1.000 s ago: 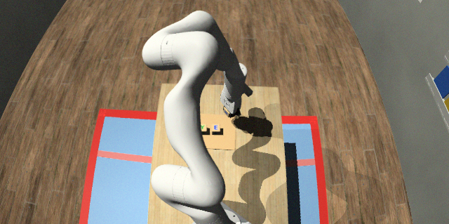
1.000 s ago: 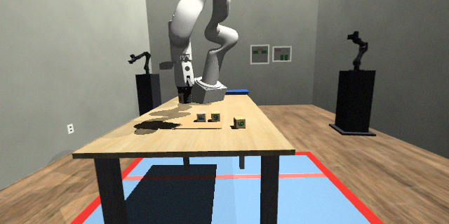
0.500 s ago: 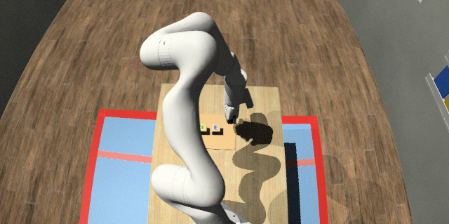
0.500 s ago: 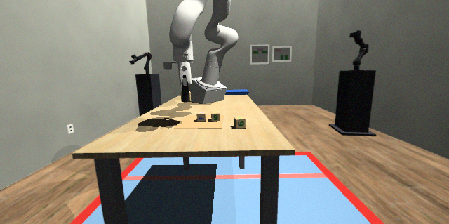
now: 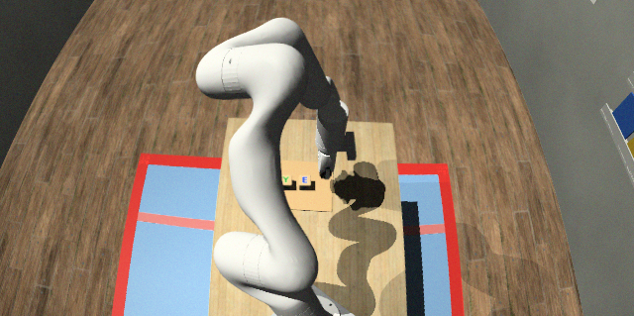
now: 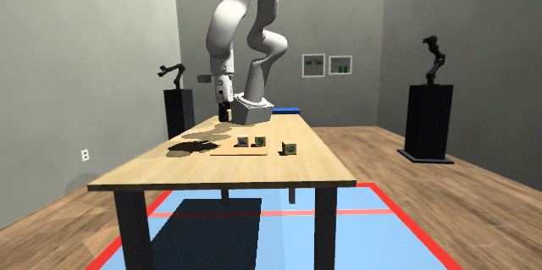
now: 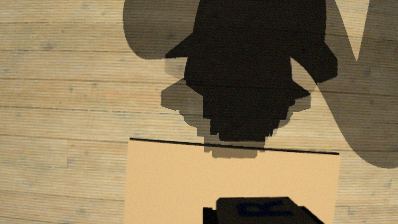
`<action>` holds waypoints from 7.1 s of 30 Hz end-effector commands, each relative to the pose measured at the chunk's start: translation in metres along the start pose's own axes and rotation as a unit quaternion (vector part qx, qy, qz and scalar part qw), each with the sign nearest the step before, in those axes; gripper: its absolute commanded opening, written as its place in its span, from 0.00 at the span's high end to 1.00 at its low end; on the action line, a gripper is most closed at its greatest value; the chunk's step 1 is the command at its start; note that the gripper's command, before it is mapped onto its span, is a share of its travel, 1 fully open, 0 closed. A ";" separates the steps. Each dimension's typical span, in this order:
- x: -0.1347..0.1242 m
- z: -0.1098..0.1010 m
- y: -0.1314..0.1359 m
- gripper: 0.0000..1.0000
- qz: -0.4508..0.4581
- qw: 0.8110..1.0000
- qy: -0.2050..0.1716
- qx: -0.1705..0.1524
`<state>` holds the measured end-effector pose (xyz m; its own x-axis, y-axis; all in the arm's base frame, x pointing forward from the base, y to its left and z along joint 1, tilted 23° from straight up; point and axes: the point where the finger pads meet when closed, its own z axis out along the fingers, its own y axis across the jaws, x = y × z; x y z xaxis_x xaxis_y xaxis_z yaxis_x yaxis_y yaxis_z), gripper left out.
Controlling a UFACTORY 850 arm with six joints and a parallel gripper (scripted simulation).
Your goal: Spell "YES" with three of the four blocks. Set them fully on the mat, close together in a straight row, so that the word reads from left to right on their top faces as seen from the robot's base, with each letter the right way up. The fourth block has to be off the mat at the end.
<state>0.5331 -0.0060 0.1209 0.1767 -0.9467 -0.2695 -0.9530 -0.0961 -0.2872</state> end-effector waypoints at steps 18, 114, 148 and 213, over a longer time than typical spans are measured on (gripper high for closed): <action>0.000 0.012 0.000 0.59 0.001 1.000 0.000 0.001; 0.001 0.097 -0.001 0.59 0.001 1.000 0.000 0.001; 0.001 0.101 -0.001 0.59 0.001 1.000 0.000 0.000; 0.001 0.092 -0.001 0.38 0.001 1.000 0.000 0.001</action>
<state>0.5573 0.0235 0.0297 0.1743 -0.9468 -0.2705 -0.9536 -0.0939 -0.2860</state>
